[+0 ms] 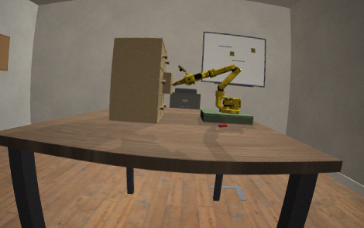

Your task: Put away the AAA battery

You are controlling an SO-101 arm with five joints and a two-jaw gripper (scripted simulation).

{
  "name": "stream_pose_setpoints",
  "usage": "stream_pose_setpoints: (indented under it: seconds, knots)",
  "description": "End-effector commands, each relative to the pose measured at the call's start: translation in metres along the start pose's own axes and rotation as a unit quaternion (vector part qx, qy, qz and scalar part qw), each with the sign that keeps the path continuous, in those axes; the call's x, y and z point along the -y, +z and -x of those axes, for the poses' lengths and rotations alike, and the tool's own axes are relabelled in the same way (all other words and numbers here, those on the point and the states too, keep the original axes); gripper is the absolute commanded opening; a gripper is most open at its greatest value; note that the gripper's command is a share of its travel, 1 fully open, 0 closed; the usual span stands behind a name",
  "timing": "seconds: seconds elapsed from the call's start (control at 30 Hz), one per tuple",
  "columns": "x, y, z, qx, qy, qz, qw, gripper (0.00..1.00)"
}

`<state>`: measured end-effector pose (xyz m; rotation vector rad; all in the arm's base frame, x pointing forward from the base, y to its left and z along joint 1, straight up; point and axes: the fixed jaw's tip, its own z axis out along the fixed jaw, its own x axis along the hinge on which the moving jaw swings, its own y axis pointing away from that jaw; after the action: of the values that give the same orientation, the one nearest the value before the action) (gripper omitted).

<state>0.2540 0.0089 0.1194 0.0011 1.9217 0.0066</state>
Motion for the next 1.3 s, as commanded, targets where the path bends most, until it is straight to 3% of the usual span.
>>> stream_pose_setpoints:
  seconds: [0.0, 1.27]
  knots:
    - [0.0, -0.002, 0.0, 0.002, -0.001, 0.0, 1.0, 0.0]
    - [0.001, -0.013, -0.004, 0.002, -0.001, -0.002, 1.0, 0.0]
